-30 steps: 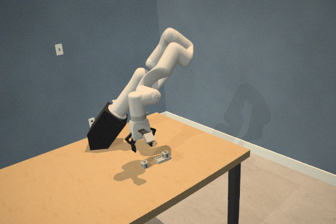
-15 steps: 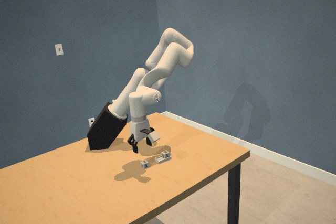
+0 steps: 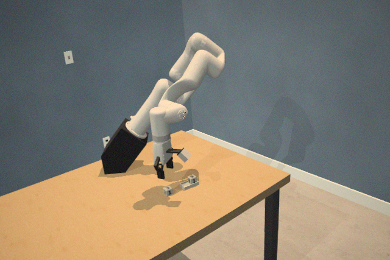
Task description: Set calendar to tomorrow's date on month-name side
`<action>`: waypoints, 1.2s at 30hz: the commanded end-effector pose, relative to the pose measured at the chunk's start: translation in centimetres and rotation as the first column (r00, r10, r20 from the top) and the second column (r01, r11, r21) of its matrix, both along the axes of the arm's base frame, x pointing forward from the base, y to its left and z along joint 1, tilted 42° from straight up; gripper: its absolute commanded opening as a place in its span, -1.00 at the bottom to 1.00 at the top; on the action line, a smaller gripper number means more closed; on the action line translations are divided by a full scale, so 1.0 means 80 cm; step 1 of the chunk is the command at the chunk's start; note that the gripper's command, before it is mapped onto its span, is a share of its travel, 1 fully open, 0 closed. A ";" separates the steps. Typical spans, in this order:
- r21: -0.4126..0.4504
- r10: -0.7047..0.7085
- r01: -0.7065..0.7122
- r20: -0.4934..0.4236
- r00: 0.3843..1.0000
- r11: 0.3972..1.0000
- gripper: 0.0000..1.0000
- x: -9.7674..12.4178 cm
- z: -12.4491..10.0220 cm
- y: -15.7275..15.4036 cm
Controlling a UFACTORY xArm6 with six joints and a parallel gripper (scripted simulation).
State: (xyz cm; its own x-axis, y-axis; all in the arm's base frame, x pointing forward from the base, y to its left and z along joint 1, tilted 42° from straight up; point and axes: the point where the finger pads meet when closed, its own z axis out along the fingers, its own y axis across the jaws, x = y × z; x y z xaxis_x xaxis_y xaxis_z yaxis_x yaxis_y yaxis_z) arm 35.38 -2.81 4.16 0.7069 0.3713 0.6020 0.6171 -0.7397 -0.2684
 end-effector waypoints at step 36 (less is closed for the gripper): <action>-0.440 0.663 -0.508 0.355 0.659 0.740 1.00 0.003 -0.004 0.004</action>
